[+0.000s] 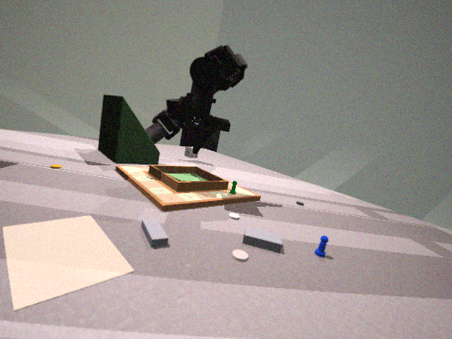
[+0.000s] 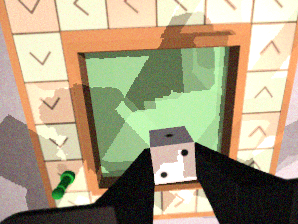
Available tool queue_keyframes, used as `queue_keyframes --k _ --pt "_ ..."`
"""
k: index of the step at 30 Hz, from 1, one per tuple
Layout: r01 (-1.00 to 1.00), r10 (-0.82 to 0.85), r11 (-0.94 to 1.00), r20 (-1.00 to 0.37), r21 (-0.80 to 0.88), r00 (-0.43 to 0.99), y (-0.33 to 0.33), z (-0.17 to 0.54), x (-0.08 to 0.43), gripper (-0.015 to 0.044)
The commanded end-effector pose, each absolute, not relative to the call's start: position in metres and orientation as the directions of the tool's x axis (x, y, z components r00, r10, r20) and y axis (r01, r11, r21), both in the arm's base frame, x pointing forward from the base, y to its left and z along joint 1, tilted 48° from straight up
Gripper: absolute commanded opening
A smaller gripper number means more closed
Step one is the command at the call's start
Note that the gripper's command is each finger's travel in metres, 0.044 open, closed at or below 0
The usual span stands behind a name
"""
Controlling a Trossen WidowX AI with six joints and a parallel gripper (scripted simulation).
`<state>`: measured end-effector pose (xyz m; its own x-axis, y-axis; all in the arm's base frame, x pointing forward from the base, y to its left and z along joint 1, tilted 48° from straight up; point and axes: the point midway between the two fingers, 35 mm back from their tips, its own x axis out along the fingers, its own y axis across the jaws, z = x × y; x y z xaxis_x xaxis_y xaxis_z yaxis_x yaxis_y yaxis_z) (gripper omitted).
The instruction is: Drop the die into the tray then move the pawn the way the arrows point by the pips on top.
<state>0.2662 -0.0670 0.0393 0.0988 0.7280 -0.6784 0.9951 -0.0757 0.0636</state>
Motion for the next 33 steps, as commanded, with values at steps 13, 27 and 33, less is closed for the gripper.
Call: queue_keyframes --k 13,27,33 --pt "0.998 0.508 -0.038 -0.861 -0.04 -0.015 -0.057 0.032 0.258 0.0" --pt "0.996 0.08 -0.084 -0.997 -0.006 0.001 -0.053 0.027 0.255 0.0" --pt "0.993 -0.025 -0.108 -0.999 0.043 0.041 -0.053 0.029 0.256 0.0"
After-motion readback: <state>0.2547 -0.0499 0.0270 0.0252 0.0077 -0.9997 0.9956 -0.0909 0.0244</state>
